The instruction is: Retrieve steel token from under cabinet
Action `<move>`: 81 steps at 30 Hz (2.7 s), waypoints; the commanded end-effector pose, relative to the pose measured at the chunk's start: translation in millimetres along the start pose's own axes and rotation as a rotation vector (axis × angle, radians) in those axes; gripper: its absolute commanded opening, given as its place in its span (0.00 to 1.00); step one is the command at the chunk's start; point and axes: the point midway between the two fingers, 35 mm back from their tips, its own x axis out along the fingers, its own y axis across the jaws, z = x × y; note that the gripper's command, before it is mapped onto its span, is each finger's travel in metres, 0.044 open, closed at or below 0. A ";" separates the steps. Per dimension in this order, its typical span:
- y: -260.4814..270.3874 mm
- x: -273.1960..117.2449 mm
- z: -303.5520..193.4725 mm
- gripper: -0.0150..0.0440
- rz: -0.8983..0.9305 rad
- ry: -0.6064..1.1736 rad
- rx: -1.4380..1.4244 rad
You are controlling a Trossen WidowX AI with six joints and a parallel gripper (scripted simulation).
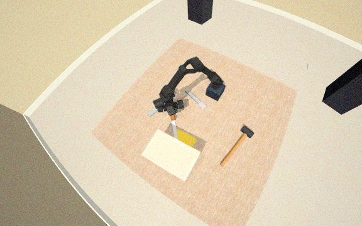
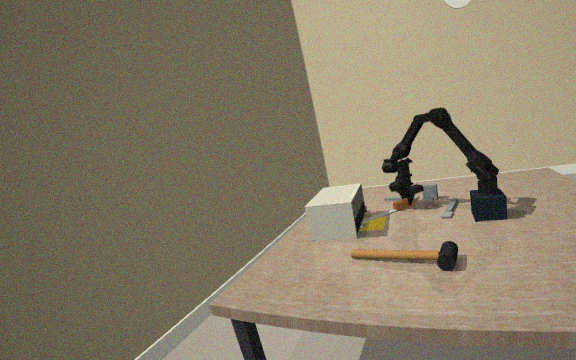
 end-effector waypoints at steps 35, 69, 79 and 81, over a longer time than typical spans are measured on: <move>-1.3 -1.0 75.5 0.25 -0.002 -0.005 -0.001; 15.4 0.4 80.8 0.25 0.000 -0.006 -0.001; 13.3 0.6 63.3 0.25 -0.001 -0.004 -0.001; 13.1 0.7 59.2 0.25 -0.001 -0.004 -0.001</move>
